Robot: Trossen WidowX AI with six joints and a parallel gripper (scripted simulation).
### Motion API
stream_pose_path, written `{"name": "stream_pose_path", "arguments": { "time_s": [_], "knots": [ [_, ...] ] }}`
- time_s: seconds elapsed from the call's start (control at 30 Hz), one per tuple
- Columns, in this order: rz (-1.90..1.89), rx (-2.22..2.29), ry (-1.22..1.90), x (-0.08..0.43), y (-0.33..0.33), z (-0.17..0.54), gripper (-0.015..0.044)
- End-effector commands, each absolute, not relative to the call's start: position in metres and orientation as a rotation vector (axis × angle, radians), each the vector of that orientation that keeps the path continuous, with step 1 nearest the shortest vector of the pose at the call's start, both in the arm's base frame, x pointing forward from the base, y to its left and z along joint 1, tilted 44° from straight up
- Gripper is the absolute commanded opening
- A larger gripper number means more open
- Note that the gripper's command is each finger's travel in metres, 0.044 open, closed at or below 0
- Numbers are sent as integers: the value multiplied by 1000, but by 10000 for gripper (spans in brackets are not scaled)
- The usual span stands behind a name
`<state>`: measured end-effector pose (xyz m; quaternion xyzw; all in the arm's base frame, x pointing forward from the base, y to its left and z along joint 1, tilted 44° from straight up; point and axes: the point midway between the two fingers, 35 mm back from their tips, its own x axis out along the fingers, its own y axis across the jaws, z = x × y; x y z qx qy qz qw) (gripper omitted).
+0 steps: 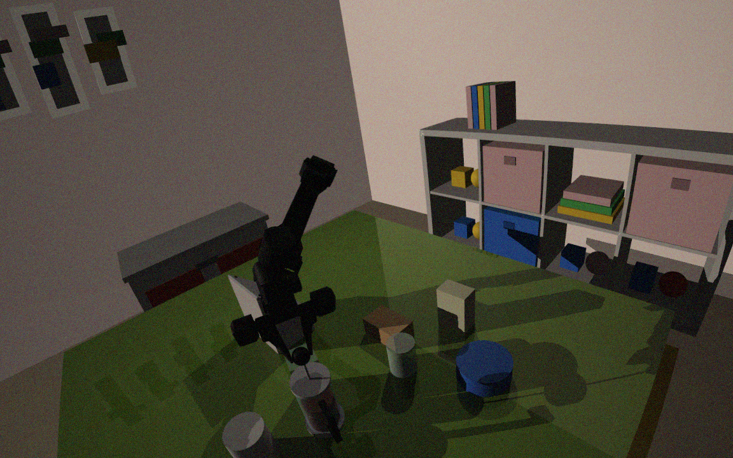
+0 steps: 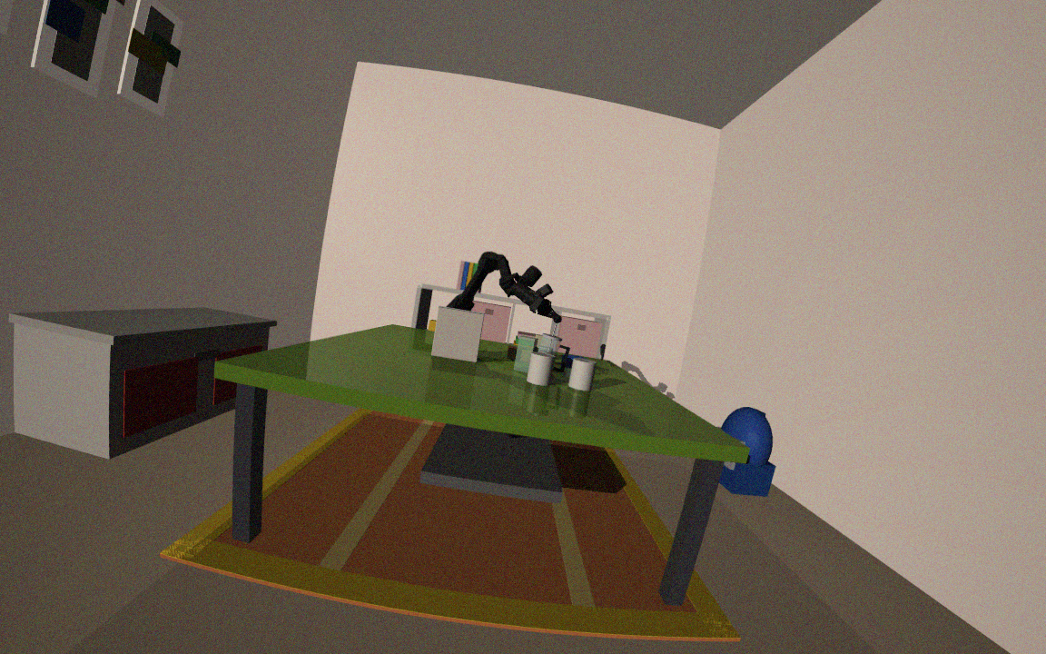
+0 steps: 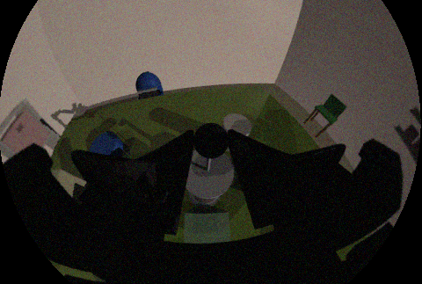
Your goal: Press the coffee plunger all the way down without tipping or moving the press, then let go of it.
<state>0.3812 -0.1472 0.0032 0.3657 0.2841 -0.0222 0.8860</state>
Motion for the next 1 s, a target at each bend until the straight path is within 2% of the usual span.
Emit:
{"name": "stream_pose_path", "arguments": {
  "time_s": [0.0,0.97],
  "knots": [
    [-31,787,647,376,-127,-17,127],
    [-30,788,644,387,-126,-24,127]
  ]
}}
